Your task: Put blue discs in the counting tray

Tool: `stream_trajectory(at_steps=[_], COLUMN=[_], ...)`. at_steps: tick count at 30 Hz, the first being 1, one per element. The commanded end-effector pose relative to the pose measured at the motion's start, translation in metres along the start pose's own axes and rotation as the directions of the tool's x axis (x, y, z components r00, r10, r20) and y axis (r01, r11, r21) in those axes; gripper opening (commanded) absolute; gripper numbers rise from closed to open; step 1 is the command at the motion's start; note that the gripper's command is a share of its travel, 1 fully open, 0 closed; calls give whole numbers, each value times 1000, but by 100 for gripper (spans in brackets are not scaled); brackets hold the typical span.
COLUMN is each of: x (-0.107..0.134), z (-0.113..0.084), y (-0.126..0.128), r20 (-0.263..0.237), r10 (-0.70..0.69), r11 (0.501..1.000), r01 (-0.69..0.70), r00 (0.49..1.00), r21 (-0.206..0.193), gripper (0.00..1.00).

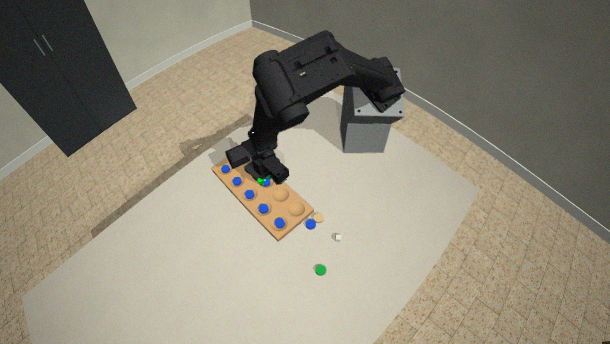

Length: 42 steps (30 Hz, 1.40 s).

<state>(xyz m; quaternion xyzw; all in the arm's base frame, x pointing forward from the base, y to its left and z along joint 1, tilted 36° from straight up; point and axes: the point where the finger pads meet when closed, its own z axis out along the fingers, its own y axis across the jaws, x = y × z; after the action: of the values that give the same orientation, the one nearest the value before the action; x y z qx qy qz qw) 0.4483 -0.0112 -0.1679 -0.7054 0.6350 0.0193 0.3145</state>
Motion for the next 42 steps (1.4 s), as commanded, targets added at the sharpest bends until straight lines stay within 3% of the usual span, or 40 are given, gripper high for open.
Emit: stream_trajectory(at_steps=[1, 15, 18, 21, 23, 29, 32, 34, 35, 37, 40, 42], x=[-6, -6, 2, 3, 3, 3, 4, 5, -5, -7, -7, -3], z=[9, 9, -14, -35, -35, -94, -109, -111, -94, -94, -94, -94], y=[8, 8, -1, -2, -2, -1, -5, -8, 3, 8, 9, 0], r20=[12, 12, -2, -3, -3, -4, -7, -10, 16, 18, 18, 9], r10=[-4, -4, 1, 2, 2, 1, -4, -7, -13, -7, -7, -22], r11=[1000, 1000, 1000, 1000, 1000, 1000, 1000, 1000, 1000, 999, 999, 1000], r01=[4, 4, 0, -2, -2, -1, 4, 7, 13, 8, 7, 22], r00=[1000, 1000, 1000, 1000, 1000, 1000, 1000, 1000, 1000, 1000, 1000, 1000], r21=[-26, -26, 4, 6, 6, 7, 13, 18, -24, -32, -33, -13], gripper=[37, 37, 37, 37, 37, 37, 37, 37, 46, 46, 46, 46])
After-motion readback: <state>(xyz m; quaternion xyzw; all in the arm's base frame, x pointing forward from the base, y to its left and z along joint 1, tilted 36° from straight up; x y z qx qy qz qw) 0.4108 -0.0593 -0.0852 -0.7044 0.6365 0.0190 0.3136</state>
